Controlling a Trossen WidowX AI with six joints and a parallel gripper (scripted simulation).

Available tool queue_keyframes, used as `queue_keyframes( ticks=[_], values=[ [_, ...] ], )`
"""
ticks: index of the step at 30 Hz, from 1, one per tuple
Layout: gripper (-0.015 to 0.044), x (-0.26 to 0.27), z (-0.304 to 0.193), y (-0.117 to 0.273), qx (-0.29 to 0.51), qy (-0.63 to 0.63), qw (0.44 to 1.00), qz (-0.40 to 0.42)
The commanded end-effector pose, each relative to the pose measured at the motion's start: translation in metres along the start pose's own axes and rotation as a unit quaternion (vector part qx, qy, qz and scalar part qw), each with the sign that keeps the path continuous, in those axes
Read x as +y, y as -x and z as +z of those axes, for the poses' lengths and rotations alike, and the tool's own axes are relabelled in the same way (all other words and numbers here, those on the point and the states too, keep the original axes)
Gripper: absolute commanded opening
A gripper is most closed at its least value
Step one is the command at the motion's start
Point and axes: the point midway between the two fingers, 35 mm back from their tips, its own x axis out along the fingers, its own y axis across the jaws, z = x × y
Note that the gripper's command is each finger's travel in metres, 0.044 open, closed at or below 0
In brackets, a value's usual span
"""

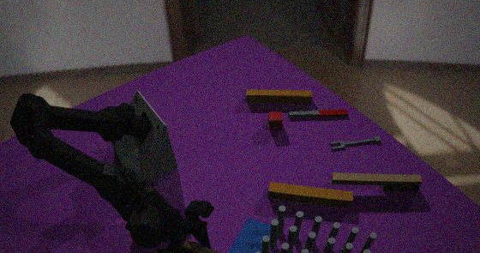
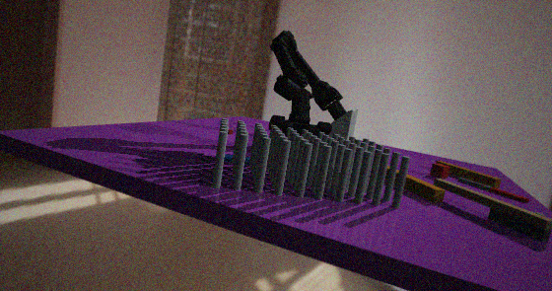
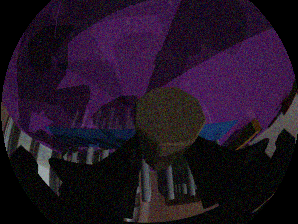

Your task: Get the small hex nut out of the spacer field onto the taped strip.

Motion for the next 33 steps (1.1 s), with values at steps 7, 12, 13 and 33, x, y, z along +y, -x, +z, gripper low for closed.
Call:
queue_keyframes(
  ticks=[7,12,13,33],
  values=[
    [0.0,0.003,-0.011,-0.002,0.006,-0.002,1.0,0.005],
    [0.0,0.003,-0.014,-0.004,0.006,-0.002,1.0,0.005],
    [0.0,0.003,-0.014,-0.005,0.006,-0.002,1.0,0.005],
    [0.0,0.002,-0.026,-0.012,0.007,-0.002,1.0,0.005]
  ],
)
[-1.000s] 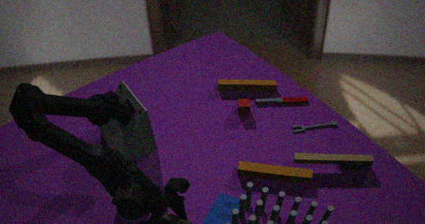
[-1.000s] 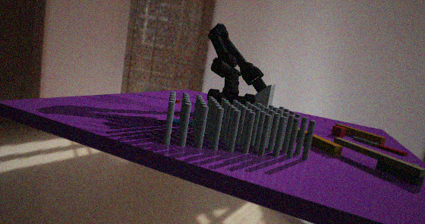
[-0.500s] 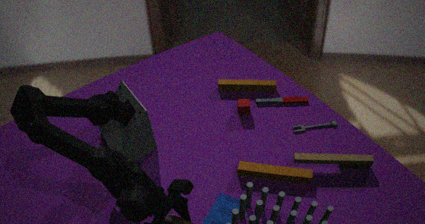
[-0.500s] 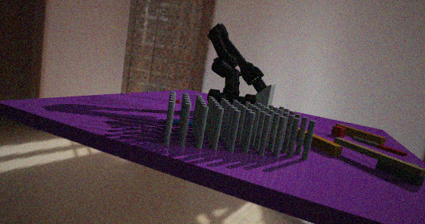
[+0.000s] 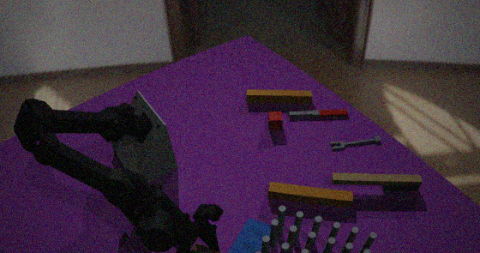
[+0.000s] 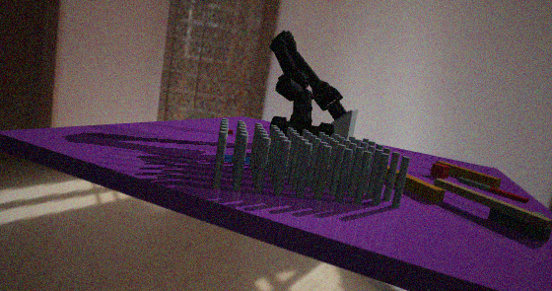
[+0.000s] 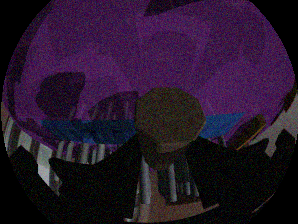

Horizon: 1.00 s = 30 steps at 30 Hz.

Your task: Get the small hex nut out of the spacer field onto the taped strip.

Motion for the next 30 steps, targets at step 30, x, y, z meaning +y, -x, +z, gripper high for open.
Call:
queue_keyframes(
  ticks=[30],
  values=[
    [0.0,-0.001,0.001,-0.015,0.005,0.001,1.0,0.003]
  ],
)
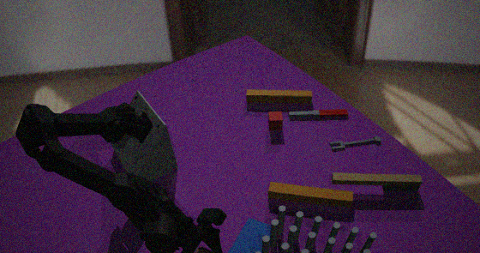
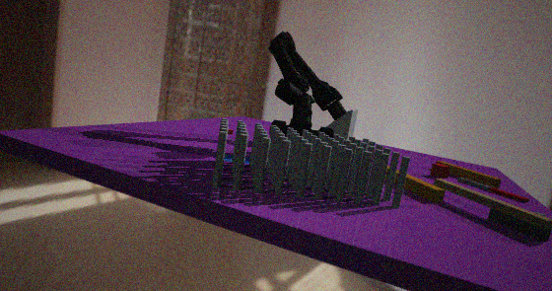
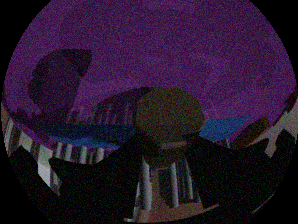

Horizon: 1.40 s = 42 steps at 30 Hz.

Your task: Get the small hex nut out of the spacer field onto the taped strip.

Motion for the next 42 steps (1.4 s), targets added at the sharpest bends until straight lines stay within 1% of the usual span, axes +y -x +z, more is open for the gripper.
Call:
queue_keyframes(
  ticks=[1,14,42],
  values=[
    [0.0,-0.001,0.0,-0.002,0.003,0.002,1.0,-0.001],
    [0.0,-0.004,0.0,-0.007,0.002,0.003,1.0,-0.002],
    [0.0,-0.001,0.015,0.003,0.001,0.002,1.0,-0.002]
  ],
)
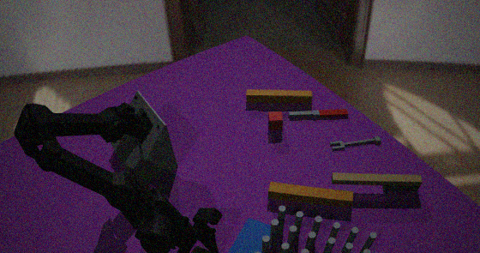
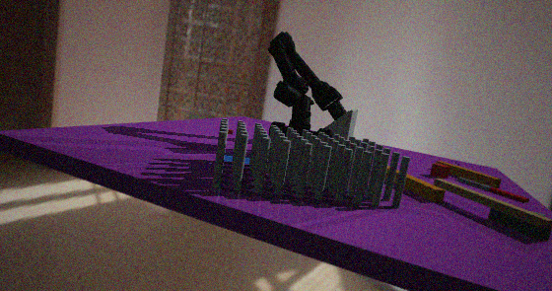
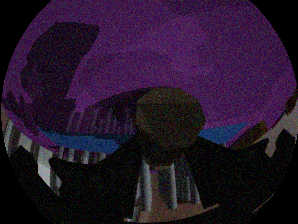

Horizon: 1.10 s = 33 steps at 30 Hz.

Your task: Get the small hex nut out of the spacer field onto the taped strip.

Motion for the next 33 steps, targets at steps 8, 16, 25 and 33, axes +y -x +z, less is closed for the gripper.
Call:
queue_keyframes(
  ticks=[8,16,25,33],
  values=[
    [0.0,0.0,0.007,0.005,0.001,0.002,1.0,0.0],
    [0.0,0.0,0.011,0.008,0.001,0.002,1.0,-0.001],
    [0.0,0.0,0.016,0.011,0.001,0.002,1.0,-0.001],
    [0.0,0.0,0.021,0.014,0.0,0.002,1.0,-0.001]
  ],
)
